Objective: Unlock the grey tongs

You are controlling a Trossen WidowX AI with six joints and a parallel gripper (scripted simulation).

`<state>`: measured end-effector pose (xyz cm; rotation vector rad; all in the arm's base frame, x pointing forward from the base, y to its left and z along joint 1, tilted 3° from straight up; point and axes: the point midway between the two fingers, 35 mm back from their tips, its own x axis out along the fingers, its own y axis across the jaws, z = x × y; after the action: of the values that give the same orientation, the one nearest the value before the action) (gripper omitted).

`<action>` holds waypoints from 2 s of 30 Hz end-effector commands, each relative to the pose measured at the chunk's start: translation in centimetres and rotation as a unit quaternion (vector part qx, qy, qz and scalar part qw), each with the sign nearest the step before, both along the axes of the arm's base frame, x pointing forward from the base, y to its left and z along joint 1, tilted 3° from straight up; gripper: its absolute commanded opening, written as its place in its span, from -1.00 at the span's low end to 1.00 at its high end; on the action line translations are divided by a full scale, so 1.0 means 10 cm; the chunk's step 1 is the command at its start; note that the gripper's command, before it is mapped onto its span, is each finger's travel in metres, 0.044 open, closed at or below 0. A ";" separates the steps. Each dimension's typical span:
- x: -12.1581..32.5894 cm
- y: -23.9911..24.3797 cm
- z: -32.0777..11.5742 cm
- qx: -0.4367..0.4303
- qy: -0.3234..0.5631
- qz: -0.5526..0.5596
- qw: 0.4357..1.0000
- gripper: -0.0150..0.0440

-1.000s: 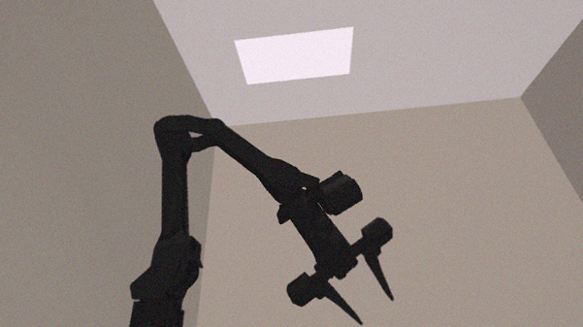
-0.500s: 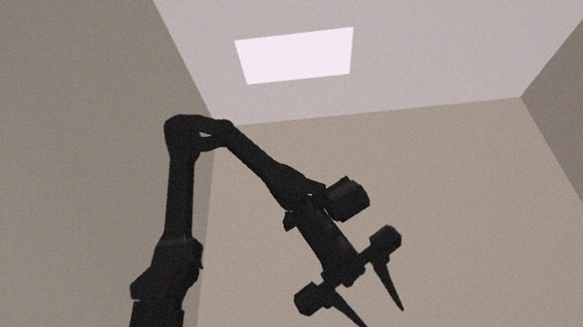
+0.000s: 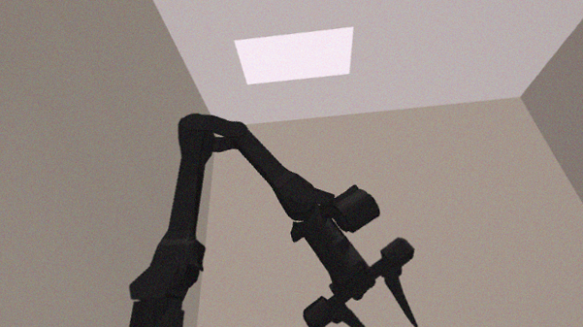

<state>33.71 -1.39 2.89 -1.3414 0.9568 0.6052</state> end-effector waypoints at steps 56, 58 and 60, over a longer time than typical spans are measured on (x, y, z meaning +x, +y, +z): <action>0.13 -0.02 0.48 0.001 -0.001 0.002 1.000 -1.00; 0.13 -0.02 0.48 0.001 -0.001 0.002 1.000 -1.00; 0.13 -0.02 0.48 0.001 -0.001 0.002 1.000 -1.00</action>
<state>35.03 -1.56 7.39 -1.3442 0.9515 0.6128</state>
